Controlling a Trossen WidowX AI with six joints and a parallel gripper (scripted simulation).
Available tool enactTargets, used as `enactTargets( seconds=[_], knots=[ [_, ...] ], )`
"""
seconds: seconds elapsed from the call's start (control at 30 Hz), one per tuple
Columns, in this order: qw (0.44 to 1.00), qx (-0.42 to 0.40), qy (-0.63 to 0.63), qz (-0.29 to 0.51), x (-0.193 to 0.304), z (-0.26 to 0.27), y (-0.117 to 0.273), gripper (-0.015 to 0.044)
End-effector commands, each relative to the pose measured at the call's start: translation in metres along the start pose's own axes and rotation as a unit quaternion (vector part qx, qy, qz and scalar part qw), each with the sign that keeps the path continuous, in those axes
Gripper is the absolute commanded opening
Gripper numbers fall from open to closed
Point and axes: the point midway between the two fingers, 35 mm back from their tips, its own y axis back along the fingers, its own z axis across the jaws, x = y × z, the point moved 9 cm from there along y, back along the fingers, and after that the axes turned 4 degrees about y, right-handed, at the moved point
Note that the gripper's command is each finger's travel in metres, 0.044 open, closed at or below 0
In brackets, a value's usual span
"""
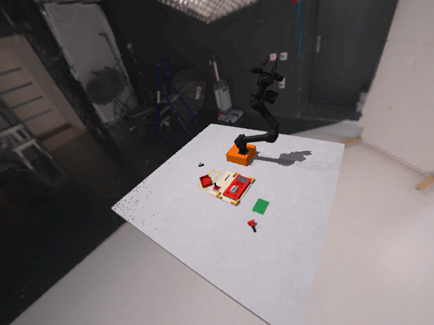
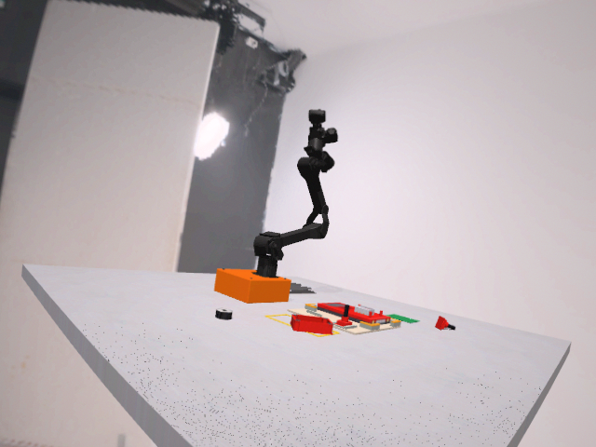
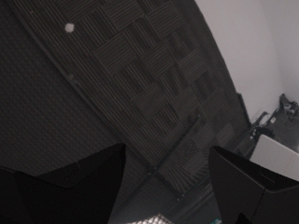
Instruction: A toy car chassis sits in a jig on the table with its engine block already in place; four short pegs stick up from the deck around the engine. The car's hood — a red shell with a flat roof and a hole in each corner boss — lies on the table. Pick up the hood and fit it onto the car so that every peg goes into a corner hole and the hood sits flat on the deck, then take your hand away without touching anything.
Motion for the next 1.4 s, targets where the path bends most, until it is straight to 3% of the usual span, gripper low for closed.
enactTargets(
  seconds=[0.0,0.27,0.63,0.97,1.37],
  knots=[
    [1.0,-0.003,-0.002,0.001,0.001,0.002,0.0,0.0246],
    [0.987,-0.141,-0.03,0.066,0.046,0.074,0.002,0.044],
    [0.911,-0.385,-0.038,0.142,0.091,0.197,0.044,0.044],
    [0.839,-0.518,-0.082,0.146,0.092,0.264,0.093,0.044],
    [0.649,-0.744,-0.093,0.126,0.065,0.343,0.208,0.044]
  ],
)
